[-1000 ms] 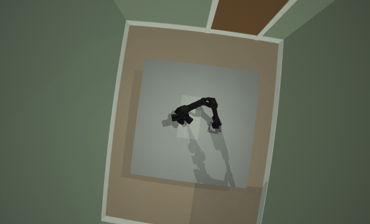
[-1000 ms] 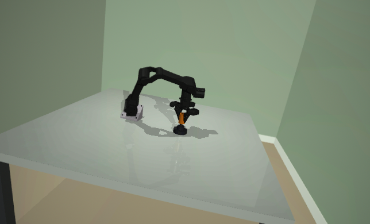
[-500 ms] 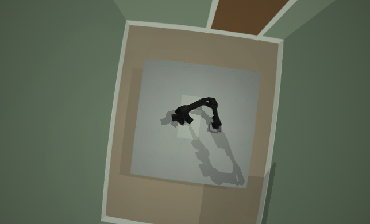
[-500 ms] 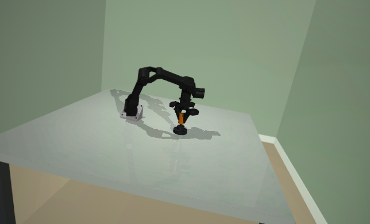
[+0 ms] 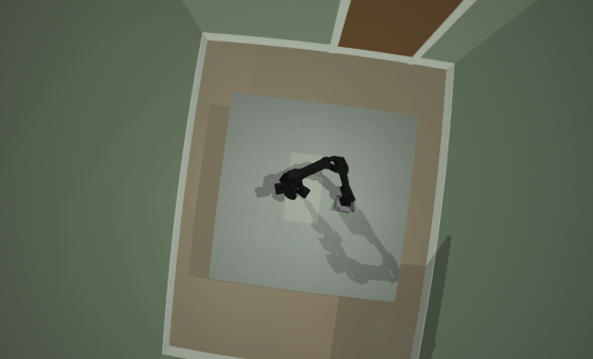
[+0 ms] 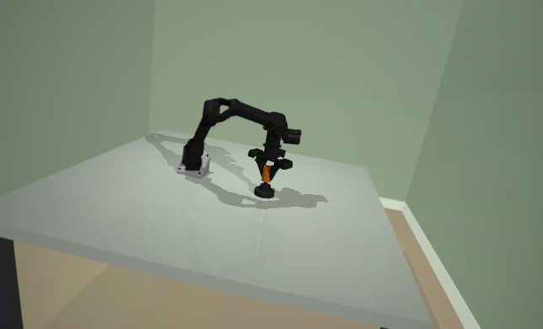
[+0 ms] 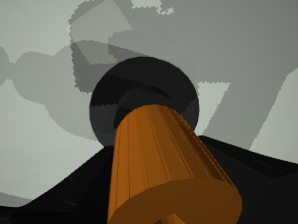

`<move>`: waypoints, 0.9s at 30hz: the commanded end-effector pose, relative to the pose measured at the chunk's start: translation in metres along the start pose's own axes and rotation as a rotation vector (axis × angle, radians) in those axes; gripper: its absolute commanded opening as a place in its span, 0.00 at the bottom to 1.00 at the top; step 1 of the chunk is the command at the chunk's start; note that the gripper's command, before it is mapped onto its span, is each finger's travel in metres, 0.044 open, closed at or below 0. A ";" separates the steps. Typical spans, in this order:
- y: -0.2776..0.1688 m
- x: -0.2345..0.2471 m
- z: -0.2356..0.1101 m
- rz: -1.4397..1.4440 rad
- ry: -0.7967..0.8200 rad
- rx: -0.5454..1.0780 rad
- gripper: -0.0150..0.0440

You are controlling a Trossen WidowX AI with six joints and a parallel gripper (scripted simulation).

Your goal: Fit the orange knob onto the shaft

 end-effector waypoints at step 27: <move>0.000 0.001 0.002 -0.137 -0.006 -0.005 0.25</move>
Point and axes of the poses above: the point midway between the two fingers, 35 mm back from their tips, its own z axis out along the fingers, its own x axis across the jaws, y = z × x, the point moved 2 cm from there along -z, back along the fingers, and after that the axes turned 8 degrees about z, right-handed, at the moved point
